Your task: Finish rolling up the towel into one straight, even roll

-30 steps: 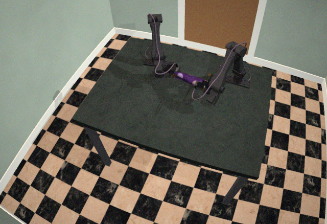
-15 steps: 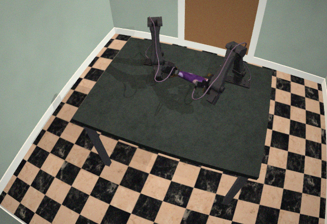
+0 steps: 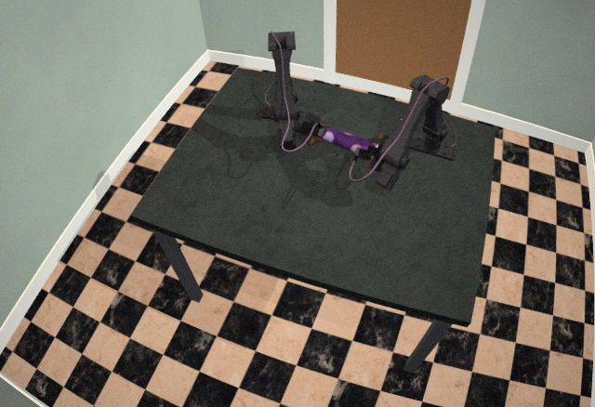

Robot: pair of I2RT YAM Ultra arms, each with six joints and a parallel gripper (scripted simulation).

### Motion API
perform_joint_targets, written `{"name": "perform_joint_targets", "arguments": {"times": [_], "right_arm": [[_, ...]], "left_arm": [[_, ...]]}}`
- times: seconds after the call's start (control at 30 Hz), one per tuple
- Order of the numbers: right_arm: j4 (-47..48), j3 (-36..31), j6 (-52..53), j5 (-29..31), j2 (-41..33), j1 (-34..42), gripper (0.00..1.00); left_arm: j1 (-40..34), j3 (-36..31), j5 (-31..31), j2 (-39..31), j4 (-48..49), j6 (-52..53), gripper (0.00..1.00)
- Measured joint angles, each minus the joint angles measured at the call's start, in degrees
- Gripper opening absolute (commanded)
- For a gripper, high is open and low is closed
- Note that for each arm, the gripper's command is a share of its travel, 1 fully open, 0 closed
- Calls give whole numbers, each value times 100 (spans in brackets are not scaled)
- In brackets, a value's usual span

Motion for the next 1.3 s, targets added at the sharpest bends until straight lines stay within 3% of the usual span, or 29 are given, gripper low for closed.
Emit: {"name": "perform_joint_targets", "arguments": {"times": [0.2,0.4,0.9,1.3], "right_arm": [[-118,4,-4,-50,-2,0,85],[-363,94,-142,-13,2,-118,85],[-2208,1119,-1720,518,2,-1482,85],[-2787,1204,-2162,872,-219,-1631,85]], "left_arm": [[0,0,0,0,0,0,85],[0,0,0,0,0,0,85],[0,0,0,0,0,0,85],[66,-2,-192,-269,26,0,85]]}}
